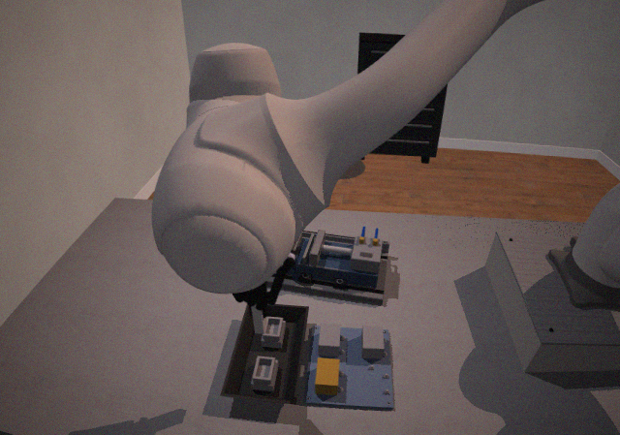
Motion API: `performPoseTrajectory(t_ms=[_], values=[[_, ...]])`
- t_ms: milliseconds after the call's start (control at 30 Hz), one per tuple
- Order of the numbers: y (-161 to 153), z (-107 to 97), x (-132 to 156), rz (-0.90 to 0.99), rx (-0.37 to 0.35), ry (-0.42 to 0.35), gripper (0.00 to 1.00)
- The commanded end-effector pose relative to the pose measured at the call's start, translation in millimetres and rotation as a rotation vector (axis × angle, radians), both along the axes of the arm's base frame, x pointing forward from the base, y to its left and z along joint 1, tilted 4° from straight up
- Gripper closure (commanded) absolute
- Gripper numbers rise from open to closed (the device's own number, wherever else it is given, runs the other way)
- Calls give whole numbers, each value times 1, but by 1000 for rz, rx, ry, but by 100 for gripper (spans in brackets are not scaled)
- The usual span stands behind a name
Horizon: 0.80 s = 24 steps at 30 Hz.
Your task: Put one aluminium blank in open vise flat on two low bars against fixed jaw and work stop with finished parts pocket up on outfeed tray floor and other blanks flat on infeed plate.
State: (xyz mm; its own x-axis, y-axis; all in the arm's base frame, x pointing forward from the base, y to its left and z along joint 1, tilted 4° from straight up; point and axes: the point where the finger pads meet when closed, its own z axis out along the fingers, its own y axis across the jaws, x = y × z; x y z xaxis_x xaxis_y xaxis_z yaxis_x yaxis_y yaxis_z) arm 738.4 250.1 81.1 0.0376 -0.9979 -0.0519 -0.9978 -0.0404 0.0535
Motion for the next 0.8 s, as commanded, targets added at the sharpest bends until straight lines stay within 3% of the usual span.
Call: performPoseTrajectory(t_ms=[0, 300, 400, 500, 533, 767], values=[[-2, 5, 3, -5, -1, -2, 100], [-3, 6, 2, -5, -1, -2, 100], [-25, 10, -34, -6, -1, -2, 100], [-29, 11, -40, -6, -1, -2, 100], [-43, 13, -64, -6, -1, -2, 100], [-72, 14, -121, -7, -1, -2, 100]])
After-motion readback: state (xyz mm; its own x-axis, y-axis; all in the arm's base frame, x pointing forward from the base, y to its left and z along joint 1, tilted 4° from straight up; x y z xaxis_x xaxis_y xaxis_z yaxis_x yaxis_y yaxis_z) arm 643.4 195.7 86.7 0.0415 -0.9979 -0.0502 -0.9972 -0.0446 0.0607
